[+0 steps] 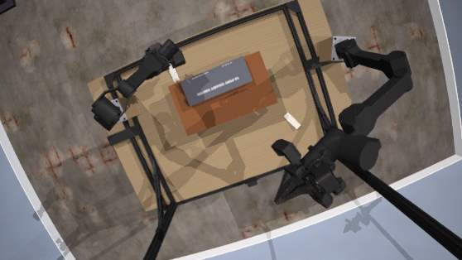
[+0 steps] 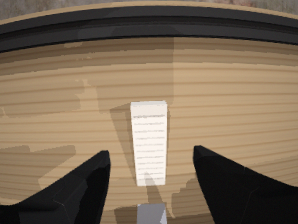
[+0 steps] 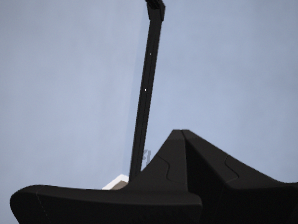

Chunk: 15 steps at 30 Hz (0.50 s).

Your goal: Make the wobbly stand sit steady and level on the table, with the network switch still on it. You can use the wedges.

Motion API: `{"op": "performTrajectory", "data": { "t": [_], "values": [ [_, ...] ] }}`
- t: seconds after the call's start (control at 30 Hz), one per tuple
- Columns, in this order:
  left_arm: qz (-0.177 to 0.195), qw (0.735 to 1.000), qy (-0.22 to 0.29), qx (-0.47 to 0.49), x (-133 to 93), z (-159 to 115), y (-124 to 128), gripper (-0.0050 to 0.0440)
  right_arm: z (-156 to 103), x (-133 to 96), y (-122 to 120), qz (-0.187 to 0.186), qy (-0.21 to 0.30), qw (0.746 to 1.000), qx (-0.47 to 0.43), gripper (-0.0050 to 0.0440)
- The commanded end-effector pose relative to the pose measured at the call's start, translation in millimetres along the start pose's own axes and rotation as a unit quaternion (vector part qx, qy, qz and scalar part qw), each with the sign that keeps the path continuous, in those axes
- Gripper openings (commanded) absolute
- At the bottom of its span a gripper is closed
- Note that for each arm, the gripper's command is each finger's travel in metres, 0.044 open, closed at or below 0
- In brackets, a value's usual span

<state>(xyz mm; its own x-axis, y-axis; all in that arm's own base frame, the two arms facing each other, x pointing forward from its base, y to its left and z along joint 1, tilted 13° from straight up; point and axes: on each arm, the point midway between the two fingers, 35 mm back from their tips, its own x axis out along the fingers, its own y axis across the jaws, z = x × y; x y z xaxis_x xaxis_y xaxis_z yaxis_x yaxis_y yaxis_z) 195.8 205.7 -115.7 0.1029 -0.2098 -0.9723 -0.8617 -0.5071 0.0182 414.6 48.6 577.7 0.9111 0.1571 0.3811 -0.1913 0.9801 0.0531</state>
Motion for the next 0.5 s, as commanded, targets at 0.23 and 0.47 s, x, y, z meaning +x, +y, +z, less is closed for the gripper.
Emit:
{"op": "performTrajectory", "data": {
  "t": [0.23,0.47],
  "values": [
    [0.0,1.0,0.0,0.0,0.0,0.0,0.0,0.0237,-132.1,7.3,-8.4,-0.005,0.182,0.983,0.029,0.0],
    [0.0,1.0,0.0,0.0,0.0,0.0,0.0,0.0237,-188.9,-3.3,-11.8,-0.013,0.265,0.963,0.041,0.0]
  ]
}}
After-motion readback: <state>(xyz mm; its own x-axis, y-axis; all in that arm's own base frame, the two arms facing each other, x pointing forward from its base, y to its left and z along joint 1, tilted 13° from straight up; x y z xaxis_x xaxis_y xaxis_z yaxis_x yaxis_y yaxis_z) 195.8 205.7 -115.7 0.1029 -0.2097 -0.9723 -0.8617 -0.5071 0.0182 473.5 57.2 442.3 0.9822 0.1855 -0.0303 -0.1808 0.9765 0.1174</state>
